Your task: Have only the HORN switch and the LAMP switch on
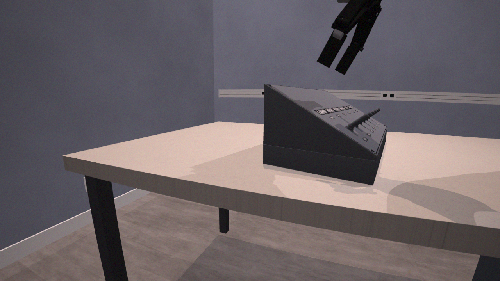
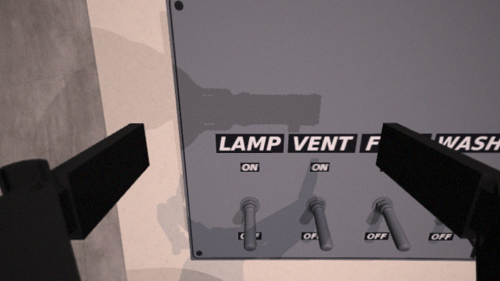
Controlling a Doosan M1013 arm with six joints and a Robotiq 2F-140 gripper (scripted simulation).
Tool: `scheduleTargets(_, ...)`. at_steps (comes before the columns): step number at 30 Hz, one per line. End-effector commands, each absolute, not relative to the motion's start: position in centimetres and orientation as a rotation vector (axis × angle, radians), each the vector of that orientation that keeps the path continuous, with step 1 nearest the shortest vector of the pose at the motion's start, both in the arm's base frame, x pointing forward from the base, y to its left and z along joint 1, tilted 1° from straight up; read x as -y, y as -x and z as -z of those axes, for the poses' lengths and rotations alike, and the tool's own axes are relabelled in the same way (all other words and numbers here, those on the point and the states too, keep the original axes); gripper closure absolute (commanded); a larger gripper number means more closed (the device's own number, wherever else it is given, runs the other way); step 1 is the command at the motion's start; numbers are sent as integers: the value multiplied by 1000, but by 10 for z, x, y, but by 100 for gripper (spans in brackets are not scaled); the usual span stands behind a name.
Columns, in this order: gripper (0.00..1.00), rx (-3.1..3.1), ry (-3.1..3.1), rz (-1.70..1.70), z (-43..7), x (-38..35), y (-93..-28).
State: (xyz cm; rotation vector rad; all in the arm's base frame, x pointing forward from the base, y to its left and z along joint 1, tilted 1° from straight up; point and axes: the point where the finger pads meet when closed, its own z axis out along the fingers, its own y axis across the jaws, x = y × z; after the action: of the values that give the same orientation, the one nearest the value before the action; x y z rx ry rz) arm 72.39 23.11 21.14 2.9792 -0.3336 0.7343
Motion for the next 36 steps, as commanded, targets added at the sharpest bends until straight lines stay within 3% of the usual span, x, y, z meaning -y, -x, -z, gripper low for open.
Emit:
scheduleTargets(1,0,333,-2975,-731,-208,-228,-725)
scheduleTargets(36,0,335,-2981,-734,-210,-203,-718)
